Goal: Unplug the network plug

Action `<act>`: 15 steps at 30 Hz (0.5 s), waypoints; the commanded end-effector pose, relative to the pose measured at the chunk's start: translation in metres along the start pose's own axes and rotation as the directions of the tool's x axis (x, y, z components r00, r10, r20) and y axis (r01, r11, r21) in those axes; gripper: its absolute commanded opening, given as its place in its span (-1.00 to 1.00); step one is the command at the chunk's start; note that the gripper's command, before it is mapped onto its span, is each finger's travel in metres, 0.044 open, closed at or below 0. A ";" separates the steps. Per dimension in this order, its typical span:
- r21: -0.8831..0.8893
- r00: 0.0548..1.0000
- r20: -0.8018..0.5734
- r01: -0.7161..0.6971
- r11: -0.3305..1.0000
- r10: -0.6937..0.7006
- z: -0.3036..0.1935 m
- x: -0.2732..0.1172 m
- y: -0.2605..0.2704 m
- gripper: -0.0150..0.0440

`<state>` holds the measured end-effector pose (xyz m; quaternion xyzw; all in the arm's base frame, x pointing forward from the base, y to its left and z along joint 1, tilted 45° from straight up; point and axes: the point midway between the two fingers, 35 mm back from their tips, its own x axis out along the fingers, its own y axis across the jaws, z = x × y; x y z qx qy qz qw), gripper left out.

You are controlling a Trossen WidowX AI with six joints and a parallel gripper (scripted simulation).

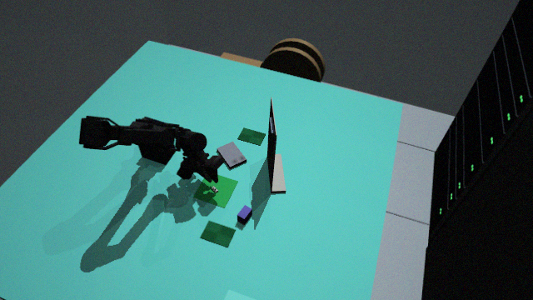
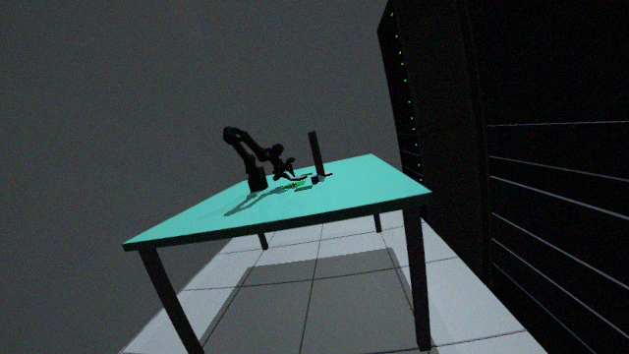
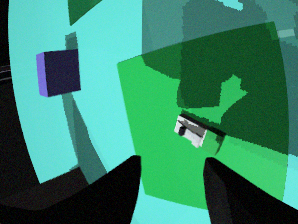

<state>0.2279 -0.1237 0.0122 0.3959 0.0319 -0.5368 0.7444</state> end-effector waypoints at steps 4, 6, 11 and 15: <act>0.005 1.000 0.002 -0.002 1.000 0.002 0.000 -0.004 0.001 0.04; 0.006 1.000 0.000 0.000 1.000 0.000 0.000 -0.005 0.002 0.04; 0.007 1.000 -0.003 0.003 1.000 -0.003 -0.002 -0.007 0.004 0.04; 0.008 1.000 -0.006 0.006 1.000 -0.006 -0.004 -0.009 0.006 0.04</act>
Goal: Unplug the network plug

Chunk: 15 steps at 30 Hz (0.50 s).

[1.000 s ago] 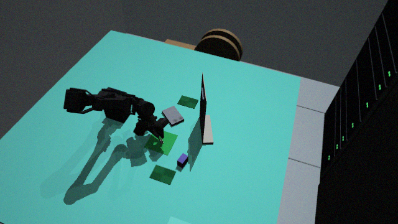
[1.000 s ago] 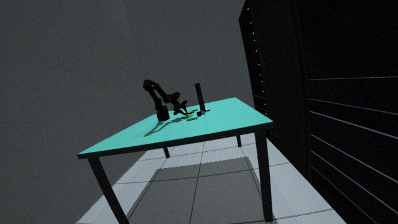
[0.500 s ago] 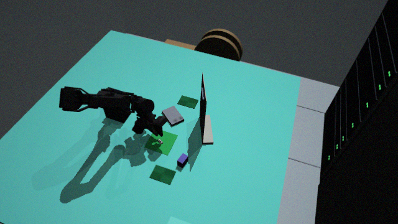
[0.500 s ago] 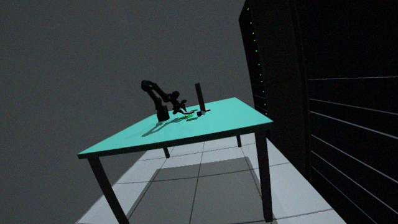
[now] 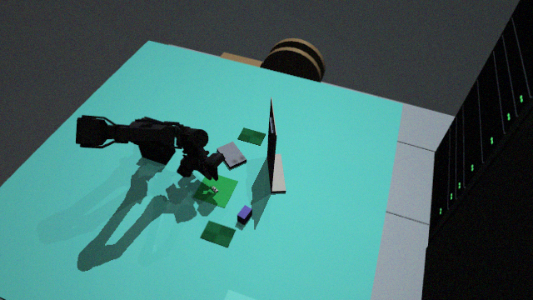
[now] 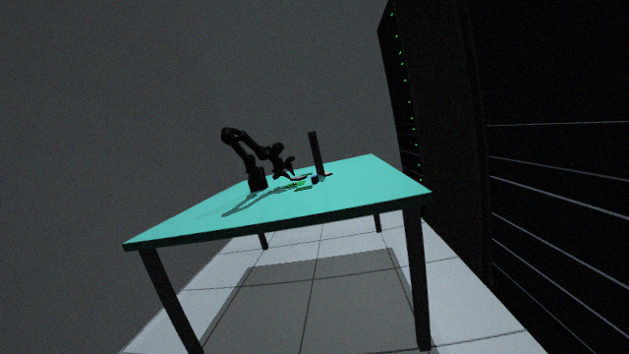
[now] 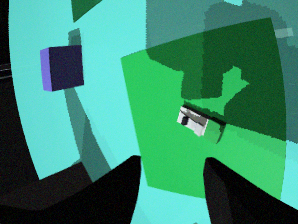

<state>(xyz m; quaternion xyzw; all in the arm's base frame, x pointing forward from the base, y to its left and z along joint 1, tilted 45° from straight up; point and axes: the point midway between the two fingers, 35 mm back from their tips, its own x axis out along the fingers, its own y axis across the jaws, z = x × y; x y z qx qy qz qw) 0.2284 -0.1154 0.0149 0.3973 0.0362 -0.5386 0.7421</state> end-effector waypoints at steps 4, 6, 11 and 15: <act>0.010 1.000 -0.001 0.000 1.000 0.000 -0.002 -0.004 0.005 0.04; 0.010 1.000 -0.002 0.001 1.000 -0.001 -0.002 -0.005 0.006 0.04; 0.011 1.000 -0.004 0.004 1.000 -0.004 -0.003 -0.008 0.008 0.04; 0.011 1.000 -0.006 0.006 1.000 -0.006 -0.004 -0.010 0.010 0.04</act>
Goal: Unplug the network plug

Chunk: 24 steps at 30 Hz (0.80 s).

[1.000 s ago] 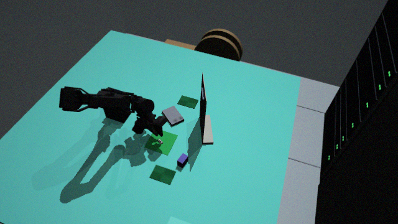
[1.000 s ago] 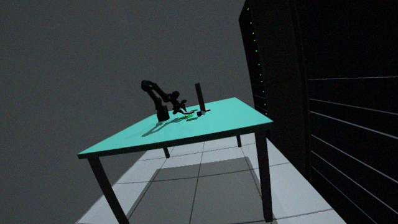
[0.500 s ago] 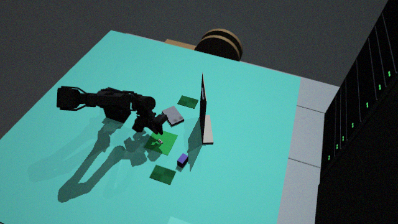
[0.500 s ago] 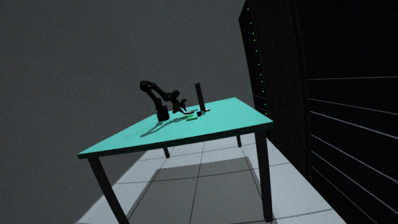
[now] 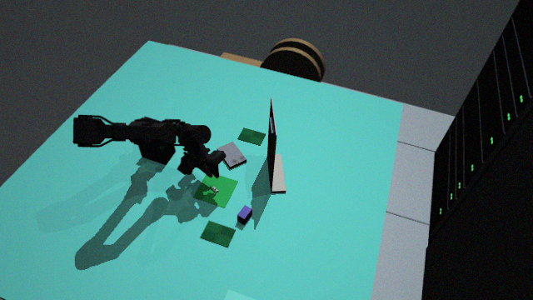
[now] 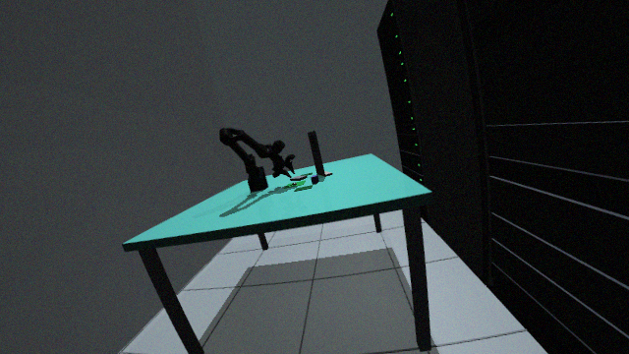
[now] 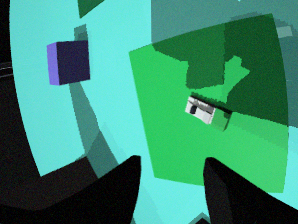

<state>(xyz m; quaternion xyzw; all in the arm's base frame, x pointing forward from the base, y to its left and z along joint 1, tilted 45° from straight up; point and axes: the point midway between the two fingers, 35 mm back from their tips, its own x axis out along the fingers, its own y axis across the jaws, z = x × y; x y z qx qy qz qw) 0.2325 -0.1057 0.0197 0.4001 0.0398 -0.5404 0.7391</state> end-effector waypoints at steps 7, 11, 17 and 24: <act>0.009 1.000 0.000 0.000 1.000 0.000 -0.001 -0.006 0.006 0.04; 0.010 1.000 -0.001 0.001 1.000 -0.001 -0.002 -0.009 0.008 0.04; 0.010 1.000 -0.002 0.002 1.000 -0.002 -0.003 -0.013 0.011 0.04; 0.010 1.000 -0.002 0.003 1.000 -0.003 -0.003 -0.019 0.014 0.04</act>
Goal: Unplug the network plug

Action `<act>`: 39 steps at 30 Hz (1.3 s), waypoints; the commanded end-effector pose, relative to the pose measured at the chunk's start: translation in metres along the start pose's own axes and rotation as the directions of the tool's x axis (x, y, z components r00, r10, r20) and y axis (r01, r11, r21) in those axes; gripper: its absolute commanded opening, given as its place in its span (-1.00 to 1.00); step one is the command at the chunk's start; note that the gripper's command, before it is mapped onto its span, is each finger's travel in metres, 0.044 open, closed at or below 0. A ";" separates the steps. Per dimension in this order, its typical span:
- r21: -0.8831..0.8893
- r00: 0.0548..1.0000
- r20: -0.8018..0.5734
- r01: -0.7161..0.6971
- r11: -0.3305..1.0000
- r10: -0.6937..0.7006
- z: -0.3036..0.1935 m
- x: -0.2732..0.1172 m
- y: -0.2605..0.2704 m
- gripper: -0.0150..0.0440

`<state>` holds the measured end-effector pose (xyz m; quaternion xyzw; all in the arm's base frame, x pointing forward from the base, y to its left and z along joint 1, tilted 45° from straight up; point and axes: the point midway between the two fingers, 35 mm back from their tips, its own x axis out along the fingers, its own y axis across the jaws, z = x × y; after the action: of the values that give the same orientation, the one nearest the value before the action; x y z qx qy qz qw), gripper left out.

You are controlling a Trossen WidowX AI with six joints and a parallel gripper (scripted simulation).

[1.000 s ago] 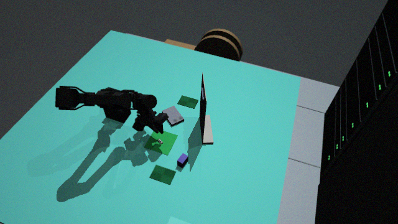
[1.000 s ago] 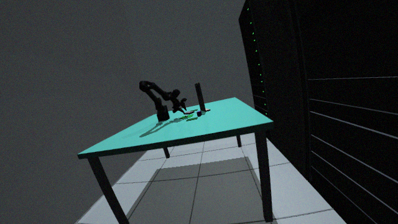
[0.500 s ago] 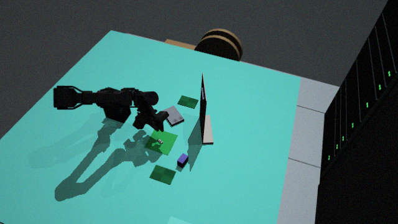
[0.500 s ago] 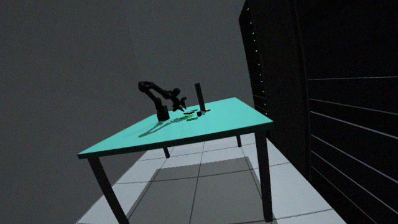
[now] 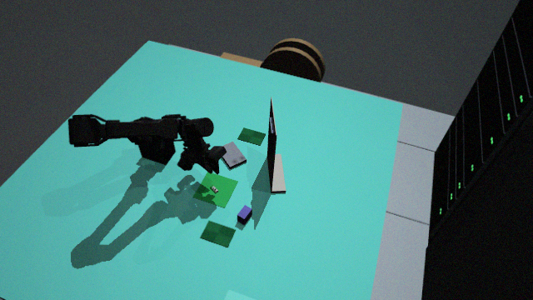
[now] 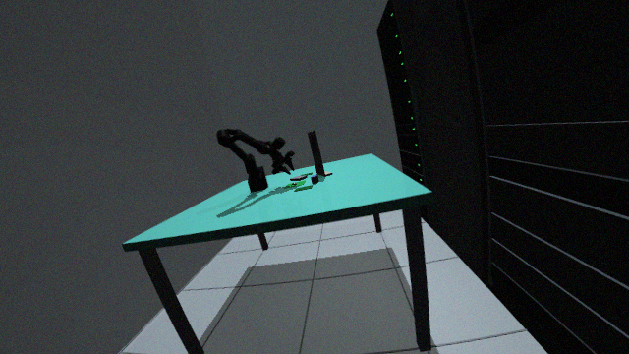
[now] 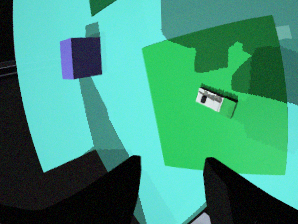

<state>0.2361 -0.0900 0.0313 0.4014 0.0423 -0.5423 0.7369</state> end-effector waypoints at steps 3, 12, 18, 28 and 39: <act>0.008 1.000 0.002 -0.004 1.000 0.004 0.000 -0.005 0.004 0.04; 0.008 1.000 0.003 -0.005 1.000 0.005 0.001 -0.012 0.008 0.04; 0.007 1.000 0.005 -0.006 1.000 0.006 0.001 -0.017 0.011 0.04; 0.006 1.000 0.008 -0.010 1.000 0.010 0.003 -0.026 0.015 0.04; 0.004 1.000 0.012 -0.016 1.000 0.016 0.006 -0.037 0.019 0.04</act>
<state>0.2347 -0.0657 0.0602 0.3974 0.0380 -0.5403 0.7408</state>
